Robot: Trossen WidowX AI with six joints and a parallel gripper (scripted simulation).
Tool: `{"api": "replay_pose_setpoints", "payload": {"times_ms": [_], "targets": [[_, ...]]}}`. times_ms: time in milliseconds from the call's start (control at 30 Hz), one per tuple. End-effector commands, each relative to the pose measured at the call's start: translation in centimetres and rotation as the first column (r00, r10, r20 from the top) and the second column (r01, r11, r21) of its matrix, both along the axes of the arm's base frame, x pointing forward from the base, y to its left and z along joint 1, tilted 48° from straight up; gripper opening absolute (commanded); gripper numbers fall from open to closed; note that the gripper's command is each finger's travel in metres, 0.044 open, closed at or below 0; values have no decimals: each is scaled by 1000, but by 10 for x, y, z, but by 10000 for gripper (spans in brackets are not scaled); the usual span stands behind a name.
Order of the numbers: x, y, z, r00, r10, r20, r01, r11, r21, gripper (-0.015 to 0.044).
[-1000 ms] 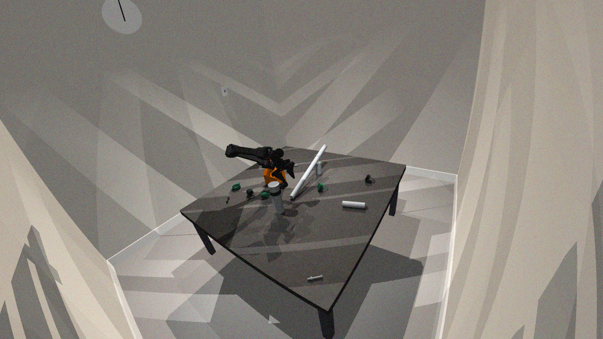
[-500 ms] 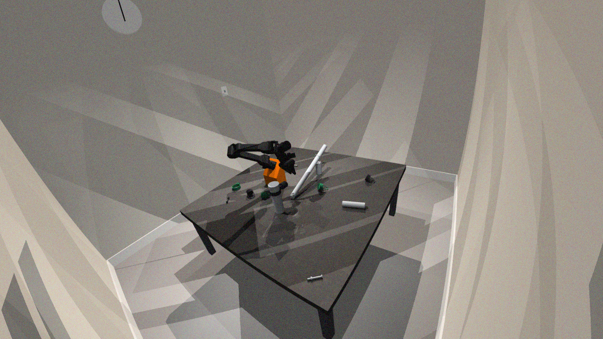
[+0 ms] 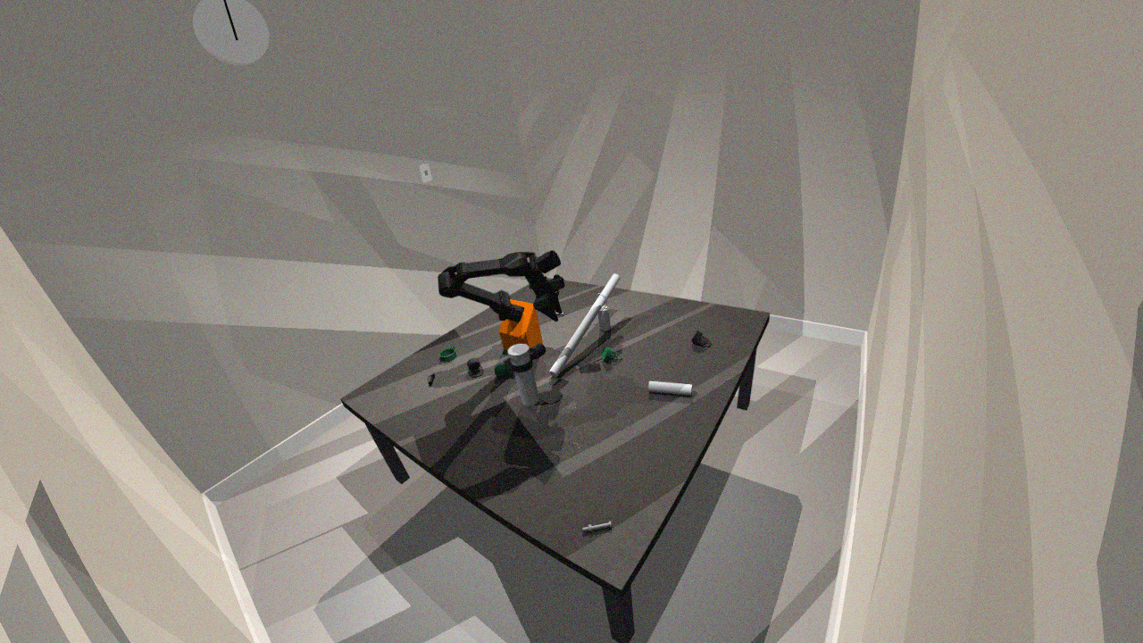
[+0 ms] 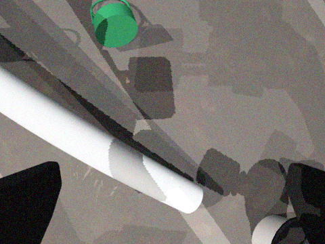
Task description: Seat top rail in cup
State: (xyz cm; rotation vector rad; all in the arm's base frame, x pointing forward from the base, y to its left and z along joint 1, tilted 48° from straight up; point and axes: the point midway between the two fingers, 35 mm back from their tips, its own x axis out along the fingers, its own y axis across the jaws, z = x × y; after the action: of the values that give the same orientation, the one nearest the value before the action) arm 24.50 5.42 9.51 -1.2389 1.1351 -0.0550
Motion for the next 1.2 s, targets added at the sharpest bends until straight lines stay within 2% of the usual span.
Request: {"api": "replay_pose_setpoints", "payload": {"times_ms": [0, 100, 600, 733, 833, 967, 1100, 1167], "targets": [[-13, 50, 3, 892, -311, 328, 232, 938, 257, 440], [-15, 54, 3, 855, -367, 367, 258, 914, 313, 440], [-15, 54, 3, 855, -367, 367, 258, 914, 313, 440], [-10, 47, -5, 770, -510, 383, 358, 842, 403, 440], [-2, 33, -20, 573, -722, 388, 486, 681, 548, 440], [6, 11, -43, 174, -926, 336, 562, 374, 738, 440], [11, -12, -65, -266, -936, 232, 476, 82, 876, 440], [12, -20, -73, -404, -895, 188, 417, 3, 909, 440]]}}
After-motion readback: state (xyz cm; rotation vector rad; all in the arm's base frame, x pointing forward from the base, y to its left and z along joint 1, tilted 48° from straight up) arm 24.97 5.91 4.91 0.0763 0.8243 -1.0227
